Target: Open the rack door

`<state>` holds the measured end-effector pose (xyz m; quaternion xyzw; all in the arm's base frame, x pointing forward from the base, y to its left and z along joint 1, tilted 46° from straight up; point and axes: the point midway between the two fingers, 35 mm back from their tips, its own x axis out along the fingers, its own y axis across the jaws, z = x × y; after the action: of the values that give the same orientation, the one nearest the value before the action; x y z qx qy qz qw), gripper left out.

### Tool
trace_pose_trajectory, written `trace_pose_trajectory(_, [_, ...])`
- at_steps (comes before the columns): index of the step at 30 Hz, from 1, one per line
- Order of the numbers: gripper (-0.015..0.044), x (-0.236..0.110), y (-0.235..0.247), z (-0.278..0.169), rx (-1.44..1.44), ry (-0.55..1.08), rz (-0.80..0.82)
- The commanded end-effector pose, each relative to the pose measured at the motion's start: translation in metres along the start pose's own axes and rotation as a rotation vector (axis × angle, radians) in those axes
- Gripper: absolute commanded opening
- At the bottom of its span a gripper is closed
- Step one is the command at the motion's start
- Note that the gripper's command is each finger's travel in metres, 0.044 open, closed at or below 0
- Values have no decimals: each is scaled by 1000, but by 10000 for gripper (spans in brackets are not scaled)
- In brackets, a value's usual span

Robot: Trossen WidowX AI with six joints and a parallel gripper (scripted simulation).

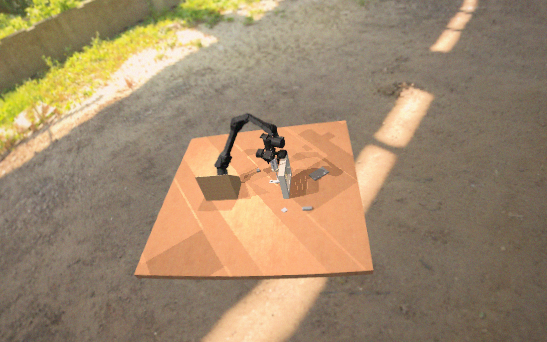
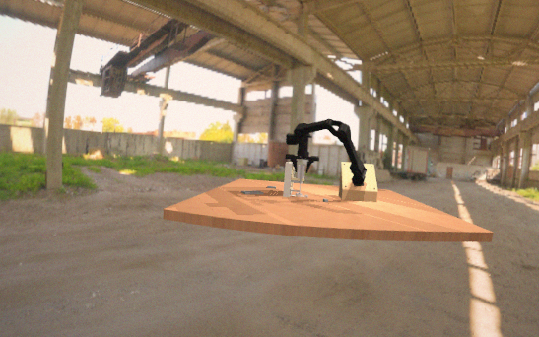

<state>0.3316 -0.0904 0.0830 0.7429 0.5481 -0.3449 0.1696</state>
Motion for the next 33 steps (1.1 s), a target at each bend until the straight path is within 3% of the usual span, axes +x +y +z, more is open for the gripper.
trace_pose_trajectory(1, [272,0,2,0,9,1,8])
trace_pose_trajectory(33, [58,0,2,0,9,1,8])
